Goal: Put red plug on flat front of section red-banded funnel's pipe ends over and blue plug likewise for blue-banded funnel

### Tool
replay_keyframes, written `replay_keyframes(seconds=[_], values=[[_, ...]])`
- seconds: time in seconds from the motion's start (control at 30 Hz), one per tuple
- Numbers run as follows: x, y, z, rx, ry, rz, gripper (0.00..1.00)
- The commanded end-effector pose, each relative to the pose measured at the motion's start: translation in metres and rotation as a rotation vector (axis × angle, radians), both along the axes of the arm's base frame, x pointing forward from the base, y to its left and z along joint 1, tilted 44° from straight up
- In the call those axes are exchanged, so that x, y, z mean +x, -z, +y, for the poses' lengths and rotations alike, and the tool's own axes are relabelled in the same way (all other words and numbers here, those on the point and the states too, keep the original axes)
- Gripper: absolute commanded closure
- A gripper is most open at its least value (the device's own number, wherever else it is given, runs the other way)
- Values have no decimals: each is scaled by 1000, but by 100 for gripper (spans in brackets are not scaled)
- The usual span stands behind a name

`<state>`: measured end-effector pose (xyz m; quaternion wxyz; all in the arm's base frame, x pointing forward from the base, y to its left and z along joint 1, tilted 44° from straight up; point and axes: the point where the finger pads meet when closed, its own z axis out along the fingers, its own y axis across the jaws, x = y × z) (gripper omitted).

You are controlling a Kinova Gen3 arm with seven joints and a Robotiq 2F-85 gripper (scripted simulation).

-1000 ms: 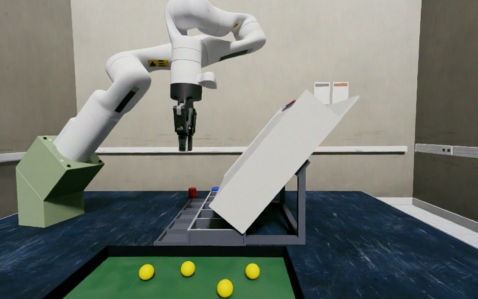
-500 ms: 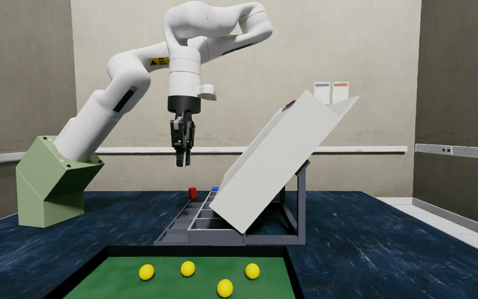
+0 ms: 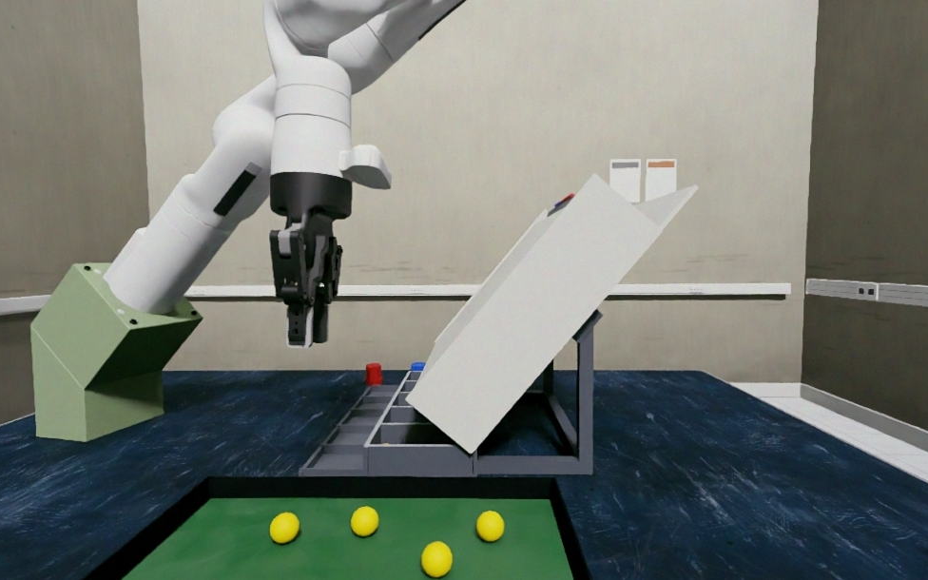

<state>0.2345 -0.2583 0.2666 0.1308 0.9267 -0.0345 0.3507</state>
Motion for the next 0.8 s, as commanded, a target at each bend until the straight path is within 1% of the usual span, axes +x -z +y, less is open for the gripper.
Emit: replay_keyframes(seconds=[0.0,0.03,0.57,0.6,0.67,0.77], values=[[11,24,-30,36,-24,9,50],[10,26,-46,46,-64,-18,50],[10,26,-46,46,-64,-18,50],[56,75,-60,32,-60,-19,50],[58,76,-60,32,-60,-19,50],[67,85,-61,32,-60,-19,50]])
